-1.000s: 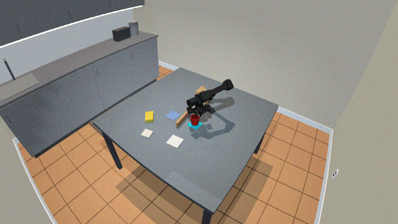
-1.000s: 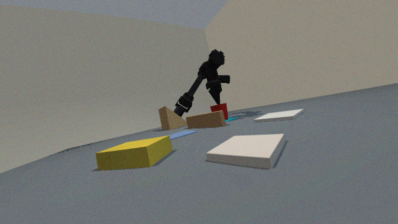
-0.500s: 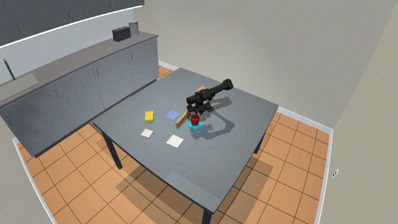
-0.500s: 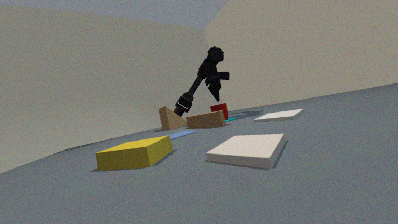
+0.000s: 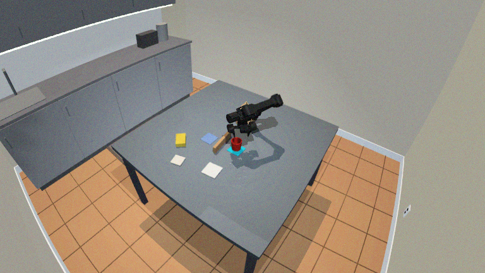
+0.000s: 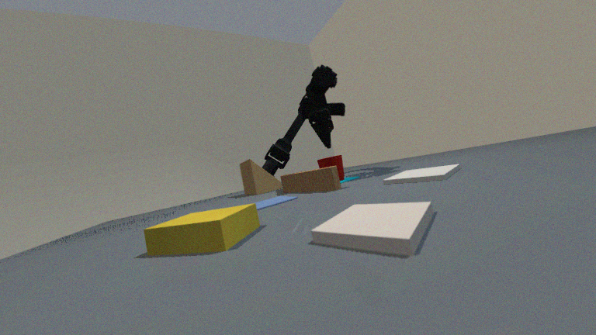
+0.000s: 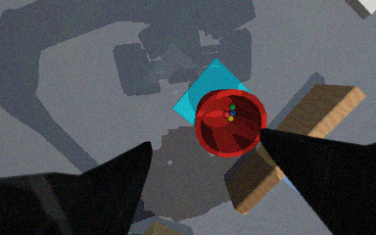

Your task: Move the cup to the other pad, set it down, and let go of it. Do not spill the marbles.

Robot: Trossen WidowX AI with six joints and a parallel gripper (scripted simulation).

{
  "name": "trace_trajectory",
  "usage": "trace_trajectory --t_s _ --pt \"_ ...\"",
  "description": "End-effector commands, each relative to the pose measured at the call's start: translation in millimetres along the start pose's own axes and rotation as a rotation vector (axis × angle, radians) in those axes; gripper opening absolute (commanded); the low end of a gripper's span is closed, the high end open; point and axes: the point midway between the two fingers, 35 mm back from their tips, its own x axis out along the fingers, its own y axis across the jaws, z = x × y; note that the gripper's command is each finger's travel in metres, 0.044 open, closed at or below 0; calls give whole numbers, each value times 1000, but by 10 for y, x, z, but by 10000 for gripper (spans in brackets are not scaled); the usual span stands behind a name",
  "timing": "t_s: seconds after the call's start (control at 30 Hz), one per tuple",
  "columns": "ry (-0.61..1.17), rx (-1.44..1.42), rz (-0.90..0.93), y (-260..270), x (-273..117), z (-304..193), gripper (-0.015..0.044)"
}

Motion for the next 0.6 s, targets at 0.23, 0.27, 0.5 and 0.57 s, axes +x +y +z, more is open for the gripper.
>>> trace_trajectory --t_s 0.23,0.27,0.5,0.57 --pt "-9 21 -26 -10 -375 8 440" --pt "-10 23 -28 -8 -406 10 440" --pt "-17 27 -33 9 -445 22 440" --pt "-17 27 -33 9 -445 22 440"
